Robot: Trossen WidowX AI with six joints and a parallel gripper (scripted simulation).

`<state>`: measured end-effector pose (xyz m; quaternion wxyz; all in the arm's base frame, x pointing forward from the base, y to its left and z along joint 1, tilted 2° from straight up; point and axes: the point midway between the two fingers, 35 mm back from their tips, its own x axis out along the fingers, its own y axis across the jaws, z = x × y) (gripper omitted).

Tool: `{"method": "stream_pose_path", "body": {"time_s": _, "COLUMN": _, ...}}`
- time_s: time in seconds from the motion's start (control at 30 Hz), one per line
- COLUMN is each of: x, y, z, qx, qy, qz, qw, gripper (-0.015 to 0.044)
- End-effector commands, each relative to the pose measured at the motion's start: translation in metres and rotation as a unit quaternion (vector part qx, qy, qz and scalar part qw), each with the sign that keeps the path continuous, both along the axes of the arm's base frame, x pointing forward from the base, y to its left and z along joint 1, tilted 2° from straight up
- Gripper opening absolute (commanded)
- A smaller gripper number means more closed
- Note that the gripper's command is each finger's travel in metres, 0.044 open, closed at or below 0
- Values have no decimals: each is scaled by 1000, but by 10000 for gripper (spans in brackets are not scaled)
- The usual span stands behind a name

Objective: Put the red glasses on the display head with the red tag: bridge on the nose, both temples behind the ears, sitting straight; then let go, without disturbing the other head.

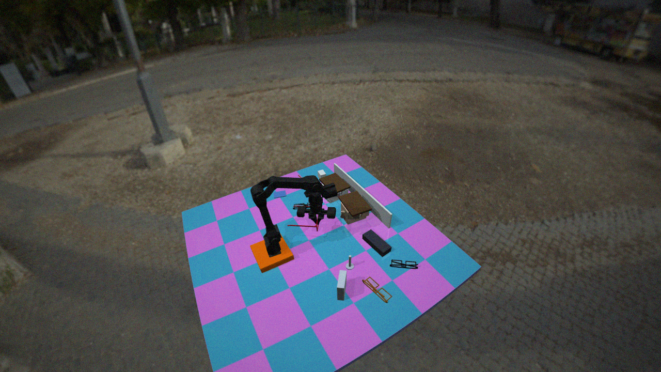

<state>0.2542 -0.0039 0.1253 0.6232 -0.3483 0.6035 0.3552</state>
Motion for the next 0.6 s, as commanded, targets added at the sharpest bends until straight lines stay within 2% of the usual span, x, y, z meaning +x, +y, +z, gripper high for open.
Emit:
{"method": "stream_pose_path", "body": {"time_s": 0.0, "x": 4, "y": 8, "z": 3, "qx": -19, "qy": 1, "qz": 65, "qw": 998, "gripper": 0}}
{"method": "stream_pose_path", "body": {"time_s": 0.27, "x": 10, "y": 31, "z": 8, "qx": -66, "qy": 11, "qz": 240, "qw": 968, "gripper": 0}}
{"method": "stream_pose_path", "body": {"time_s": 0.57, "x": 15, "y": 60, "z": 14, "qx": -116, "qy": 25, "qz": 427, "qw": 897, "gripper": 0}}
